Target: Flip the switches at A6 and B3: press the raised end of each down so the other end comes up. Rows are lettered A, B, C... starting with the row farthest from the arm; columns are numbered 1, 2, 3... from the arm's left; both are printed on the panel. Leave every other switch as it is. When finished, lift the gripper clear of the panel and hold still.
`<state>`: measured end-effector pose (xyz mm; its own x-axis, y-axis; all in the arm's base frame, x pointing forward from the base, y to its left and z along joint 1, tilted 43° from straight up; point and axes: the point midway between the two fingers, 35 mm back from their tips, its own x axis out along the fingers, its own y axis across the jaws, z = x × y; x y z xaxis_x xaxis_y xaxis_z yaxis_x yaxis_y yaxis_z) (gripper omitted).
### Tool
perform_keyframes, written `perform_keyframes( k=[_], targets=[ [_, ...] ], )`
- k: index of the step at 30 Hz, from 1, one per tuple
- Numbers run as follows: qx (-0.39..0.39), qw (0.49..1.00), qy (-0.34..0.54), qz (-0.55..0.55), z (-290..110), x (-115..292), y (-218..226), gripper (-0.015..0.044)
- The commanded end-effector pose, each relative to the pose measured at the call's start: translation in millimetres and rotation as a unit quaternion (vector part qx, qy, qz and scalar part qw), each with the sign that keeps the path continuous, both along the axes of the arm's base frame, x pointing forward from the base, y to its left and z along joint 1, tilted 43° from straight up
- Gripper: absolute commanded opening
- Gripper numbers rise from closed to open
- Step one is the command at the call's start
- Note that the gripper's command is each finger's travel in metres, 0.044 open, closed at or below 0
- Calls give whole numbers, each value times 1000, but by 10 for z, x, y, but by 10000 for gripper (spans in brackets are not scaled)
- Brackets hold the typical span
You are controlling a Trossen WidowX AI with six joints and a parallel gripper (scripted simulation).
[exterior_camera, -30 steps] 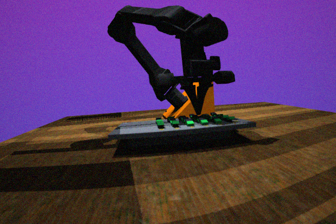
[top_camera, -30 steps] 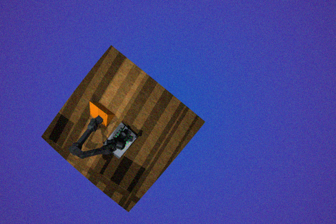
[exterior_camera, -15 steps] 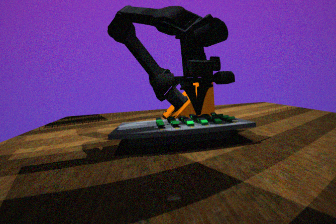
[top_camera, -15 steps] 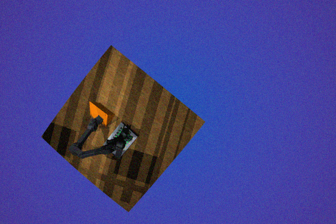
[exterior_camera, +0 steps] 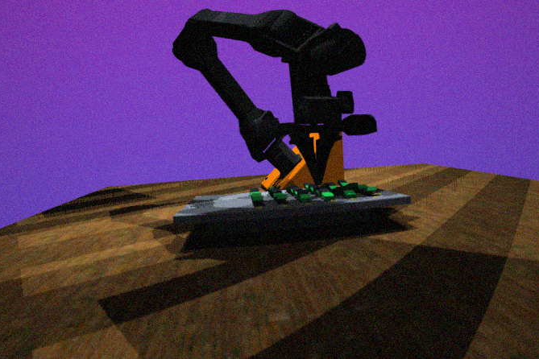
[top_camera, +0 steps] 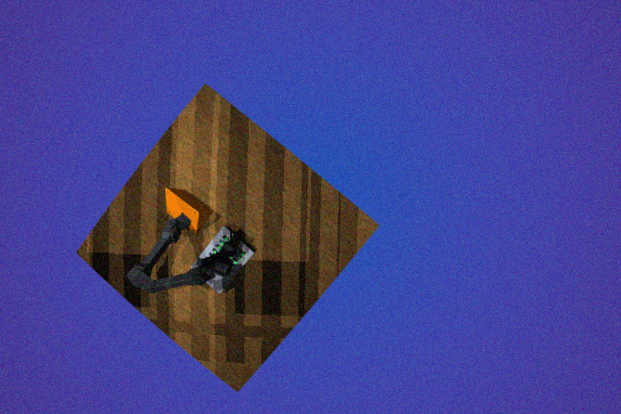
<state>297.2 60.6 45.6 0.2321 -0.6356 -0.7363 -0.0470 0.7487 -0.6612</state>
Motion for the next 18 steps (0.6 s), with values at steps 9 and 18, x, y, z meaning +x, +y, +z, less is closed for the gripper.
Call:
perform_keyframes(
  k=[9, 18],
  targets=[
    [-5, 1000, 6, 2, -34, -14, -29, 0],
    [-5, 1000, 6, 2, -43, -12, -37, 0]
  ],
)
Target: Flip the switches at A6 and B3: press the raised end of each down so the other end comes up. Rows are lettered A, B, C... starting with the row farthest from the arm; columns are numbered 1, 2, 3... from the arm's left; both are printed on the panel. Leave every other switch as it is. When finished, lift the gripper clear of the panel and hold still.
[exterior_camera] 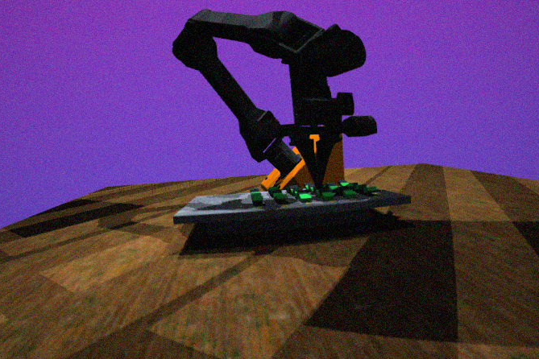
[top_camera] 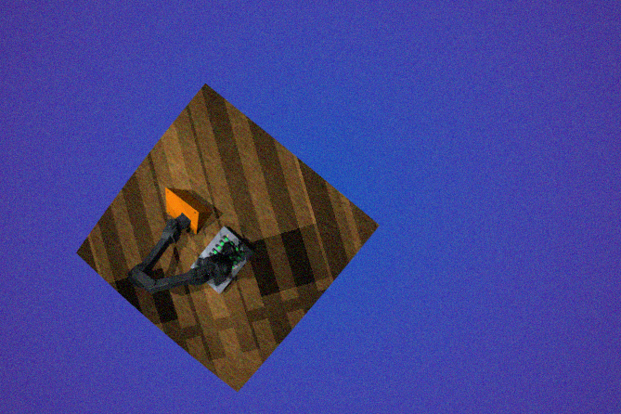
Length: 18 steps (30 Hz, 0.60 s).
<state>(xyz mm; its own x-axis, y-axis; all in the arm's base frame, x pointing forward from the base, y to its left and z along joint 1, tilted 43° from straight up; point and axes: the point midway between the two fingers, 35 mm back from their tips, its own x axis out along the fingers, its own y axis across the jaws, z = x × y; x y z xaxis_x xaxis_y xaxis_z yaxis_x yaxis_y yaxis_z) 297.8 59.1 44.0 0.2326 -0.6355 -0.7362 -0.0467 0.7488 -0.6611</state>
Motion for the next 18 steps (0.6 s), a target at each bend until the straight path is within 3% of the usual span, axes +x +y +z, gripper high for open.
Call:
perform_keyframes(
  k=[1, 18],
  targets=[
    [-5, 1000, 6, 2, -27, -18, -23, 0],
    [-5, 1000, 6, 2, -44, -13, -38, 0]
  ],
)
